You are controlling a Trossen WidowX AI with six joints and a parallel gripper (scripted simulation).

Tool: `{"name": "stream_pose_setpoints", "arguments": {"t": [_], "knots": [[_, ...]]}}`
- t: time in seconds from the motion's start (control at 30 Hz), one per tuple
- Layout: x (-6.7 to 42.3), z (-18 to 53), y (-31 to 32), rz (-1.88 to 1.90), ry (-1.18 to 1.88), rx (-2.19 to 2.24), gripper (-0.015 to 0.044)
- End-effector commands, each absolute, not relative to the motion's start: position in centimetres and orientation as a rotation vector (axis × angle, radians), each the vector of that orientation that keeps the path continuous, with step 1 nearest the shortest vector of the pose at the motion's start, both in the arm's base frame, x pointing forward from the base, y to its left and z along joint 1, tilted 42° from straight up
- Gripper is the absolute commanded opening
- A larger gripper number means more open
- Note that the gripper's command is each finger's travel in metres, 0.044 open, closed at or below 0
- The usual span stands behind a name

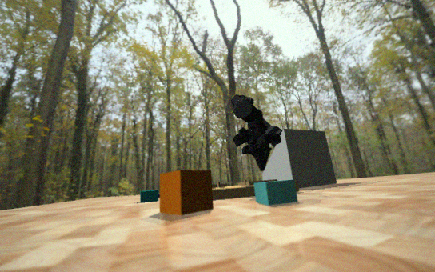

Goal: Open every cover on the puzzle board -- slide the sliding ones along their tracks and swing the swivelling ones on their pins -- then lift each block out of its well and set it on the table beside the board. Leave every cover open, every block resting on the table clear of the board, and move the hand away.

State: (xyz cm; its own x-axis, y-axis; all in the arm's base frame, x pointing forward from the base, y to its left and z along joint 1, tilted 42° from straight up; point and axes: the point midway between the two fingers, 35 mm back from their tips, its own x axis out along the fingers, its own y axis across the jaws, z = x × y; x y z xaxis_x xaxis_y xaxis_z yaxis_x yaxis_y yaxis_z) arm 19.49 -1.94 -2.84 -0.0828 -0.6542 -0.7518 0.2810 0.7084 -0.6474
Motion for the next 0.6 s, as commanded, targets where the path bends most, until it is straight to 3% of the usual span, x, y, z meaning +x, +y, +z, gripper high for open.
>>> {"name": "stream_pose_setpoints", "arguments": {"t": [0.0,0.57], "knots": [[19.6,-2.3,-1.4,-0.799,1.455,-0.318,0.0],[24.3,1.0,-4.8,-1.268,1.062,0.263,0.0]]}}
